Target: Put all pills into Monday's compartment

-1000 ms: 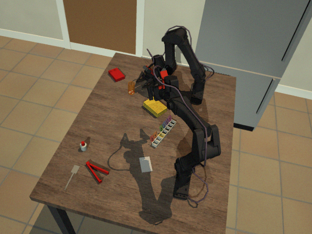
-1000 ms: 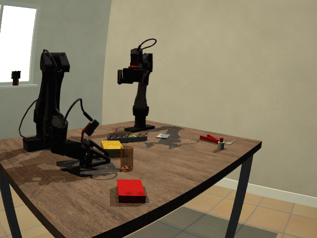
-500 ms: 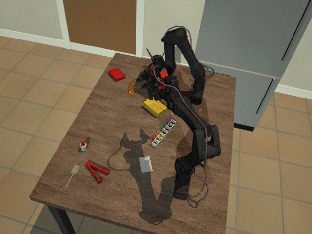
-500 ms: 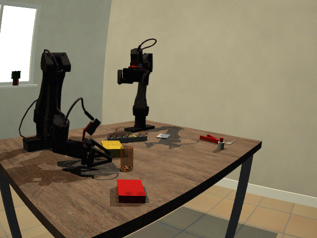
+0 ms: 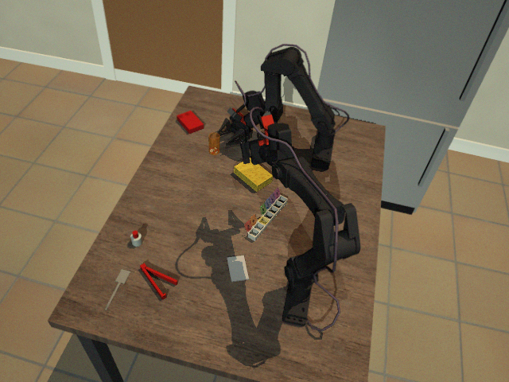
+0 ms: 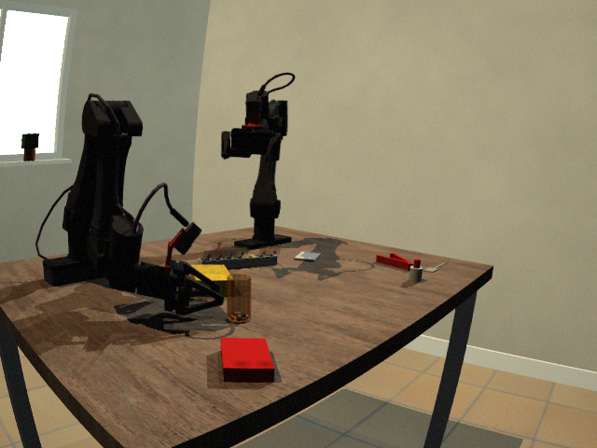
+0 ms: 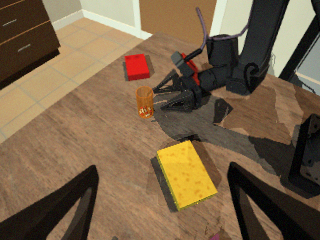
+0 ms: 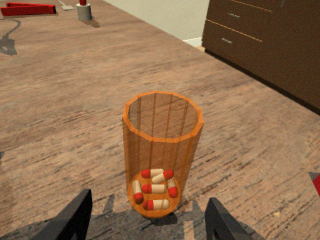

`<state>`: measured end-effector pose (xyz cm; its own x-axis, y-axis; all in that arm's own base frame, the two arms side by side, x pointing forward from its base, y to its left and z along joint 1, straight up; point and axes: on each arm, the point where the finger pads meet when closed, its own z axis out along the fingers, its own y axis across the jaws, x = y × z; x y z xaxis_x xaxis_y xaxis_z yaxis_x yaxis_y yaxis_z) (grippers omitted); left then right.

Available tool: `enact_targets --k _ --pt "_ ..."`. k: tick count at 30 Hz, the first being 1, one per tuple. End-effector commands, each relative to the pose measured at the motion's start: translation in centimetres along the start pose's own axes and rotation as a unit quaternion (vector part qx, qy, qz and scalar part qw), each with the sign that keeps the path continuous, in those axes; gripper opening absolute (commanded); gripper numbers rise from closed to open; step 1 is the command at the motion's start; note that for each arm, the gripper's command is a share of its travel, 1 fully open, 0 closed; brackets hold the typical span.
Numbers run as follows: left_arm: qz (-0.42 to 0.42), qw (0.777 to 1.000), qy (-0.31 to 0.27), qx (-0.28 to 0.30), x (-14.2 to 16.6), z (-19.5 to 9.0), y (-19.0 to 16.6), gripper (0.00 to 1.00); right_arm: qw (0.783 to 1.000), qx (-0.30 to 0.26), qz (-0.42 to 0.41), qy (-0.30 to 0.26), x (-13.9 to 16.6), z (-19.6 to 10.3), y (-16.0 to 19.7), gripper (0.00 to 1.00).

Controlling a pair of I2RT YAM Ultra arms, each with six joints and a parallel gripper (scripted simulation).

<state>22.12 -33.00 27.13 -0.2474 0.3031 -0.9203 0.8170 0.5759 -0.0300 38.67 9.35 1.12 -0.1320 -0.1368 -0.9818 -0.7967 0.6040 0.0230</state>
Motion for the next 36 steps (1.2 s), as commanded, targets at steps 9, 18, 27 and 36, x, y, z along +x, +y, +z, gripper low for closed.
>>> enact_targets --k 9,18,27,36 --pt "0.004 1.0 -0.015 0.006 -0.8 -0.4 -0.2 1.0 1.0 0.006 -0.018 -0.013 -1.0 2.1 -0.9 0.65" --pt "0.004 1.0 -0.015 0.006 -0.8 -0.4 -0.2 1.0 1.0 0.006 -0.018 -0.013 -1.1 3.2 -0.9 0.65" --pt "0.004 1.0 -0.015 0.006 -0.8 -0.4 -0.2 1.0 1.0 0.007 -0.021 -0.016 -1.5 4.2 -1.0 0.65" --pt "0.004 1.0 -0.015 0.006 -0.8 -0.4 -0.2 1.0 1.0 0.005 -0.022 -0.017 -1.5 4.1 -1.0 0.65"
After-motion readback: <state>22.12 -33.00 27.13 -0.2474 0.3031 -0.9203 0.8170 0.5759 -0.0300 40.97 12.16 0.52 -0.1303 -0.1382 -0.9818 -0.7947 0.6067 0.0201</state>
